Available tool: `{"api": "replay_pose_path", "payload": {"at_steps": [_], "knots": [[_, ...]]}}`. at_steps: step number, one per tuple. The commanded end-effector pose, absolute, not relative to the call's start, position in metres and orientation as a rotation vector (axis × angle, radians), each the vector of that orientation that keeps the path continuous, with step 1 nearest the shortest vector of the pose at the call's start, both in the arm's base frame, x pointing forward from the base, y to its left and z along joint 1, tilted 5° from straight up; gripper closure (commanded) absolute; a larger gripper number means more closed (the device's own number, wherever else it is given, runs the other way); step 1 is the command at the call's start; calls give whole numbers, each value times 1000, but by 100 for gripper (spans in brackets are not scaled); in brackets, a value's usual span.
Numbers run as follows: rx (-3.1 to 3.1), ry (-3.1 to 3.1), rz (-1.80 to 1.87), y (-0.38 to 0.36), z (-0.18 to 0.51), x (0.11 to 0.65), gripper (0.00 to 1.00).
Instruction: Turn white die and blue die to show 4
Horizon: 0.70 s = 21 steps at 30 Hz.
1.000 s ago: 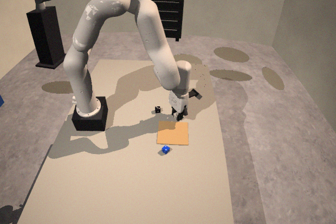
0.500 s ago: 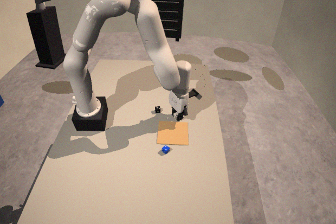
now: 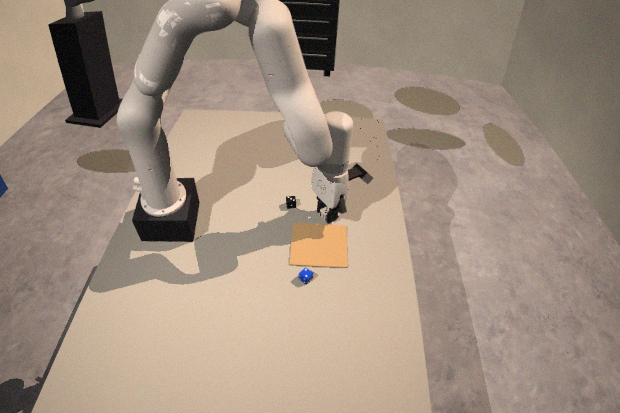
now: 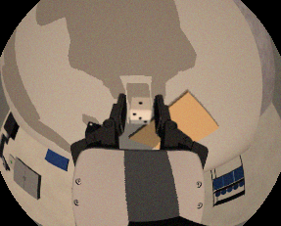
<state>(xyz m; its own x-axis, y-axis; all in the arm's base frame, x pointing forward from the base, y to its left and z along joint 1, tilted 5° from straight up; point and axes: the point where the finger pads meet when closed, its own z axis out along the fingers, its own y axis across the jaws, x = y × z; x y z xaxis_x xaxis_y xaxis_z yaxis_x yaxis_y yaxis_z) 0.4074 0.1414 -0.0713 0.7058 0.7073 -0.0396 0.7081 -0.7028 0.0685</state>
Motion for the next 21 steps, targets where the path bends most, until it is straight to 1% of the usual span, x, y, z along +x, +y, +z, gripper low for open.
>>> {"api": "replay_pose_path", "payload": {"at_steps": [1, 2, 3, 21], "knots": [[2828, 1176, -10, 142, -70, 409, 58], [2828, 1176, -10, 142, -70, 409, 58], [2828, 1176, -10, 142, -70, 409, 79], [2828, 1176, -10, 142, -70, 409, 79]]}}
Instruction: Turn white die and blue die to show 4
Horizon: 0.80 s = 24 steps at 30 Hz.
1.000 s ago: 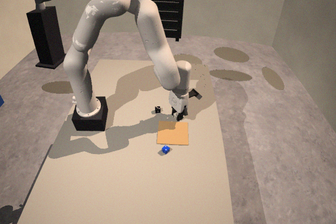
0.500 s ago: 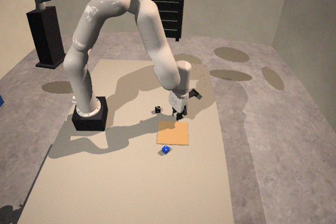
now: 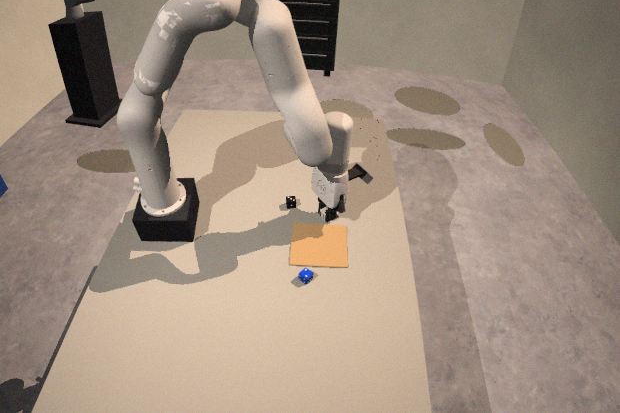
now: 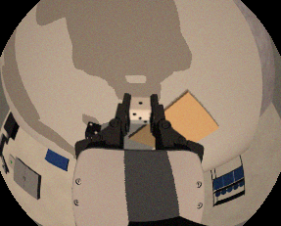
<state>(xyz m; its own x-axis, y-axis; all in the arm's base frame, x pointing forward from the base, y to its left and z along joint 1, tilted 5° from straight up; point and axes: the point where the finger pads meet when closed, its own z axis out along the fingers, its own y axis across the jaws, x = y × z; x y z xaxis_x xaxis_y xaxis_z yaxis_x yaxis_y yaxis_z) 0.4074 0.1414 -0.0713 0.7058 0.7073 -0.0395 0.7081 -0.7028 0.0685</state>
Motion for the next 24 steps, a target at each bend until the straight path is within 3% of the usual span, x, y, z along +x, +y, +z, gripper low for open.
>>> {"api": "replay_pose_path", "payload": {"at_steps": [1, 24], "knots": [[2828, 1176, -10, 142, -70, 409, 79], [2828, 1176, -10, 143, -56, 409, 79]]}}
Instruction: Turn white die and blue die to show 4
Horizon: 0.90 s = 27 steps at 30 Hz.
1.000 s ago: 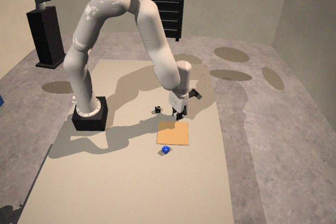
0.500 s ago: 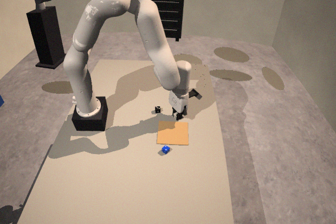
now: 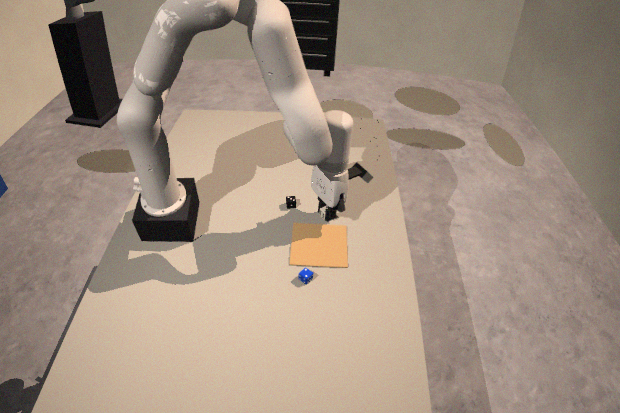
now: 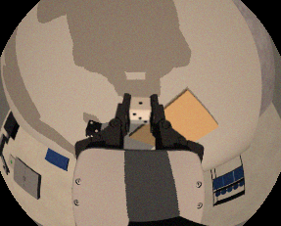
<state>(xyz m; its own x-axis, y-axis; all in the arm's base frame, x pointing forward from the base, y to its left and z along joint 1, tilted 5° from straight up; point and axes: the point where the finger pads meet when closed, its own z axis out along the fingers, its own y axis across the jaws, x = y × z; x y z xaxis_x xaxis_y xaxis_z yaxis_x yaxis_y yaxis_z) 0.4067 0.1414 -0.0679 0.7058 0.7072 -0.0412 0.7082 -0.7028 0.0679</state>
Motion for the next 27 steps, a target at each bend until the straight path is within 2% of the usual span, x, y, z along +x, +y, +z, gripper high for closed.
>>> {"api": "replay_pose_path", "payload": {"at_steps": [1, 11, 27], "knots": [[2828, 1176, -10, 143, -50, 408, 79], [2828, 1176, -10, 149, 19, 407, 79], [2817, 1203, -11, 151, 29, 406, 79]]}}
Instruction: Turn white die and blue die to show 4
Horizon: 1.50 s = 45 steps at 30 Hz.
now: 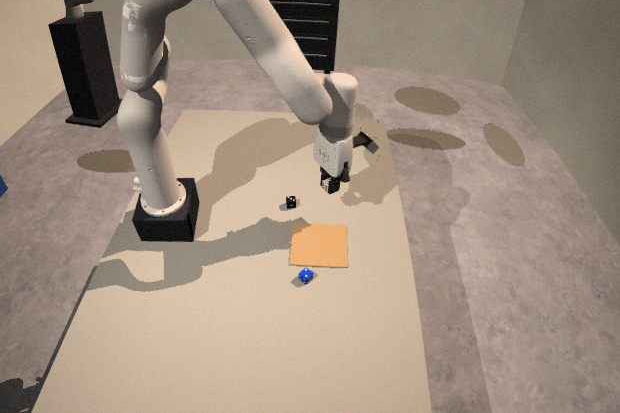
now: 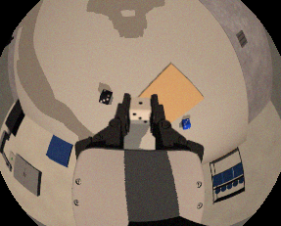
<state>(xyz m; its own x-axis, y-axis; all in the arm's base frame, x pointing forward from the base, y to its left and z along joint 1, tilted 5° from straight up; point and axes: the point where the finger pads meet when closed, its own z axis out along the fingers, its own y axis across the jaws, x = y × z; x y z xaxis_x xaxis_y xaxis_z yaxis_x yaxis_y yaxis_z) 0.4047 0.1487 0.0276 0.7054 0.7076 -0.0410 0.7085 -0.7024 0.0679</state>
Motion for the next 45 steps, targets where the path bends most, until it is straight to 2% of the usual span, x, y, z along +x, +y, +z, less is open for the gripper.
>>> {"api": "replay_pose_path", "payload": {"at_steps": [1, 18, 29, 45], "knots": [[2794, 1256, -13, 153, 28, 406, 79], [2353, 1968, -45, 187, 15, 396, 79], [2284, 2065, -37, 192, 13, 394, 79], [2415, 2191, 315, 188, 15, 394, 79]]}}
